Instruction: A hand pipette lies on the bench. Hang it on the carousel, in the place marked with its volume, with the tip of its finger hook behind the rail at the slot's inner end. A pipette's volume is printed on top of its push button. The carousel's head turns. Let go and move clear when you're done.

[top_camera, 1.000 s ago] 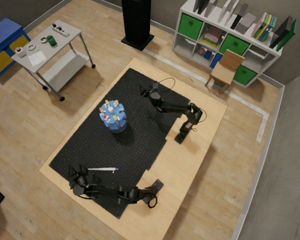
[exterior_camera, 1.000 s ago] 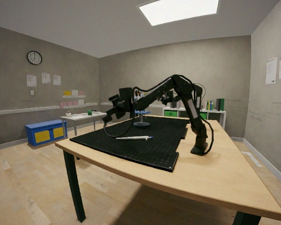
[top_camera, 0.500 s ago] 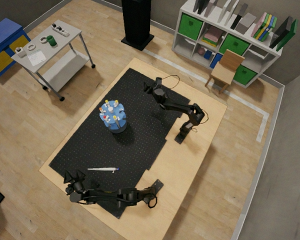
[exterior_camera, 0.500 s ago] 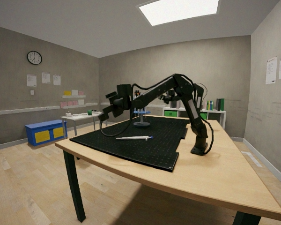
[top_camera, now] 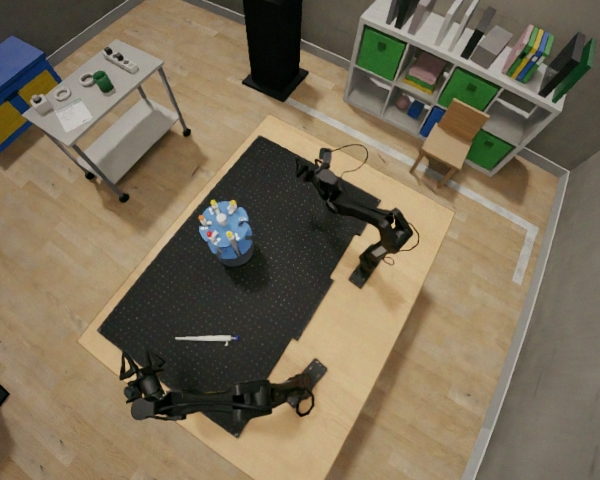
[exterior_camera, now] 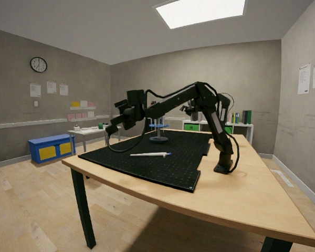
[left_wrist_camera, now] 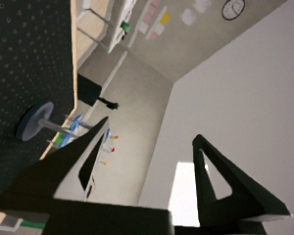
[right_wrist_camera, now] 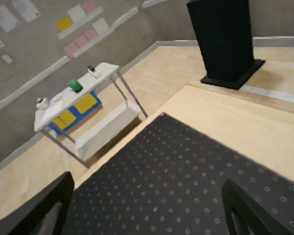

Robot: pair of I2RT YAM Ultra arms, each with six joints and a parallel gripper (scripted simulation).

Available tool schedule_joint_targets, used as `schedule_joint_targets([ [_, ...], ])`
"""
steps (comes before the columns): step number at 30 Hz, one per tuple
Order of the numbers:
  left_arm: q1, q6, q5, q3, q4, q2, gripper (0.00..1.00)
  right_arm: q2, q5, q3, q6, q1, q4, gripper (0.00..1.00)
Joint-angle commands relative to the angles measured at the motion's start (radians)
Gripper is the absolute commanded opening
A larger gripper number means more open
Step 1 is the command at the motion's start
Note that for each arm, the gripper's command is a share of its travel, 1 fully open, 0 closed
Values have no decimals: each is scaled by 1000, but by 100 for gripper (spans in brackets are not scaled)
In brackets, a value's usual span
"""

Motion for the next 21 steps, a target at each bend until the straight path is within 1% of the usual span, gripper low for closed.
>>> schedule_joint_targets([
  [1,30,24,39,52,-62,12,100,-37,-57,54,-15,-35,-27,100],
  [10,70,40,79,129,-127,39,100,-43,-127,81,-21,-104,-59,100],
  [12,60,42,71,115,-129,23,100,-93,-124,112,-58,-72,-179,100],
  [18,60,45,71,118,-135,23,100,-228,-164,205,-168,-67,-523,100],
  [20,60,46,71,118,-136,23,100,-246,-184,254,-202,-84,-637,100],
  [21,60,46,71,118,-136,23,100,-224,-197,280,-218,-87,-701,100],
])
